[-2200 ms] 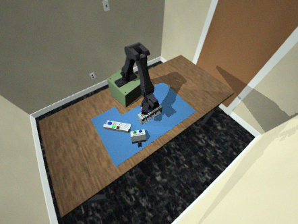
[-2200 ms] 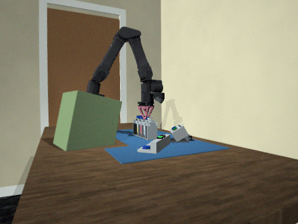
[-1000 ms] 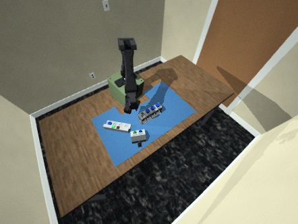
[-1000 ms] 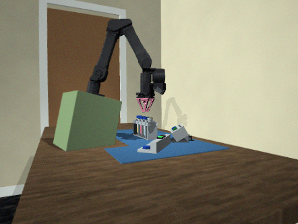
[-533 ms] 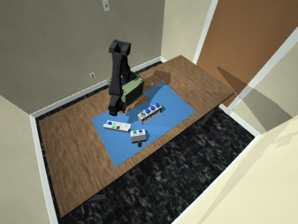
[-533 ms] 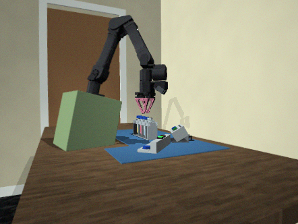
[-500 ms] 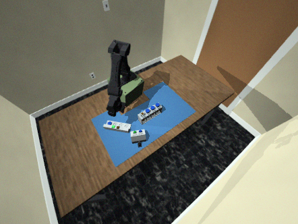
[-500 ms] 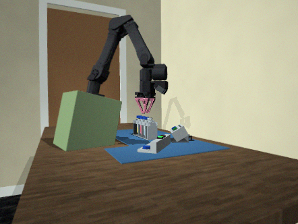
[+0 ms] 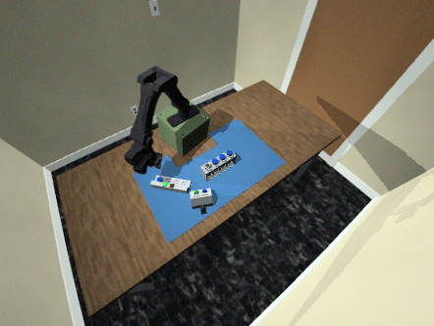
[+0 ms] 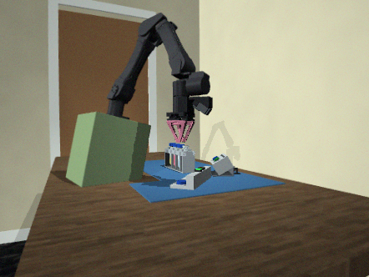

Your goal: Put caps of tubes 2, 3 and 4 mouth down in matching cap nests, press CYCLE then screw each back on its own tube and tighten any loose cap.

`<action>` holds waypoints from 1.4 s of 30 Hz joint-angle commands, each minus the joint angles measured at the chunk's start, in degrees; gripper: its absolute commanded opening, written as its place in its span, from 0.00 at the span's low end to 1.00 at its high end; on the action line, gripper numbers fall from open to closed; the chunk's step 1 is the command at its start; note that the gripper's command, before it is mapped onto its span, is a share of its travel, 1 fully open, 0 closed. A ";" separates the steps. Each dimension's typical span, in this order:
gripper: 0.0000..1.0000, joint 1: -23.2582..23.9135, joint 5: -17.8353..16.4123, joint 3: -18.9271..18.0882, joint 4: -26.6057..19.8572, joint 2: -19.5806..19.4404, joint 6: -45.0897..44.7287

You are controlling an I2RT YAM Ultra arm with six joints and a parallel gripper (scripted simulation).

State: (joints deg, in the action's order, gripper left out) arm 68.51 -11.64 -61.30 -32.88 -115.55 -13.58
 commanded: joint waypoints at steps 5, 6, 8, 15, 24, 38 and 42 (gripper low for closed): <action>0.47 2.41 -0.25 -3.49 -1.98 -1.05 -5.16; 0.47 2.41 -0.25 -3.49 -1.98 -1.05 -5.16; 0.47 2.42 -0.25 -3.50 -1.98 -1.05 -5.17; 0.47 1.21 -0.19 -2.05 5.01 -6.36 -3.94; 0.47 0.02 -0.13 -1.67 11.57 -12.30 -2.72; 0.47 -1.96 -0.01 -3.77 21.10 -23.53 -0.69; 0.47 -1.95 -0.01 -3.79 20.99 -23.45 -0.71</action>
State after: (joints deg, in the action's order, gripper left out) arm 66.43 -11.62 -64.40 -13.45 -139.81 -14.39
